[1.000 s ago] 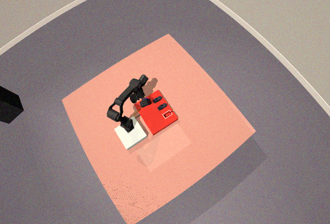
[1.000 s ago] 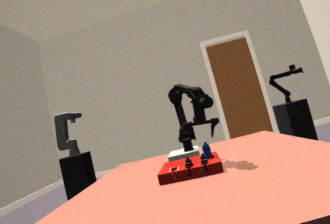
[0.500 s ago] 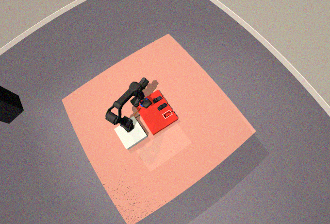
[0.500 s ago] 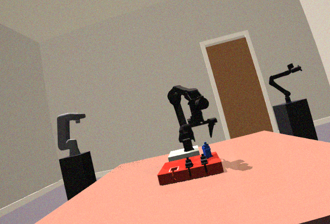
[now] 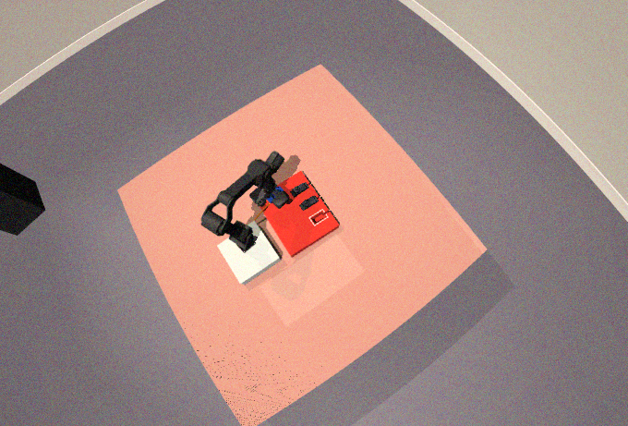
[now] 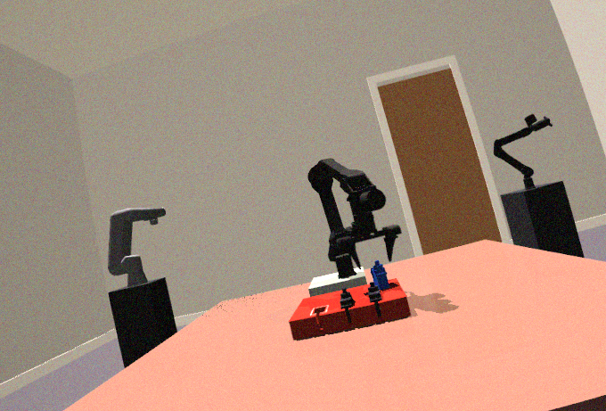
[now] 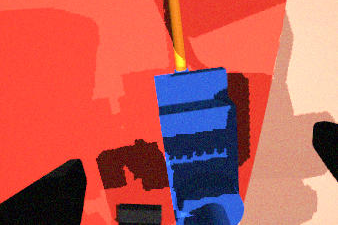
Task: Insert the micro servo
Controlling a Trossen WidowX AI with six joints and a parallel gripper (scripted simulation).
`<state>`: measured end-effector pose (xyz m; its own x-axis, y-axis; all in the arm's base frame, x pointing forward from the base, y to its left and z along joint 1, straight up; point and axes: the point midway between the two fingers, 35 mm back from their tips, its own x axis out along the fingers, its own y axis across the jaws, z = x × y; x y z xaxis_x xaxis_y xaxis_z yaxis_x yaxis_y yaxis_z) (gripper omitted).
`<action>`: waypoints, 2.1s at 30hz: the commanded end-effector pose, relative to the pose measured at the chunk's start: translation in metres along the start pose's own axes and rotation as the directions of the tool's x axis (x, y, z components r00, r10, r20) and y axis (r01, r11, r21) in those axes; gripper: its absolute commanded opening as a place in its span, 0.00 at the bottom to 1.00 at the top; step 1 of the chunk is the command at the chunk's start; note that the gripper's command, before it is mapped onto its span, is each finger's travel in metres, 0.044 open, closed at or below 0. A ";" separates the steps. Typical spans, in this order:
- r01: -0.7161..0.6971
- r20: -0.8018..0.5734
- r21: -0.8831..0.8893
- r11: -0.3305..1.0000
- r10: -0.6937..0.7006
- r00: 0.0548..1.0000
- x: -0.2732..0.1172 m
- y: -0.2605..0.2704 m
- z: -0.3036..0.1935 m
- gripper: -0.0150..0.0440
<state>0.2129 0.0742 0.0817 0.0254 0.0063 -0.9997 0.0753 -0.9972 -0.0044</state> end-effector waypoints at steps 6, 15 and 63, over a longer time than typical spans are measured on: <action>0.004 0.005 -0.004 1.000 -0.004 1.000 0.014 -0.001 0.001 1.00; 0.004 0.005 -0.004 1.000 -0.004 1.000 0.017 -0.001 0.001 0.73; 0.003 0.004 0.031 1.000 -0.003 1.000 -0.013 0.011 -0.023 0.25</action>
<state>0.2327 0.0646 0.0935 0.0140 0.0037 -0.9999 0.0699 -0.9975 -0.0028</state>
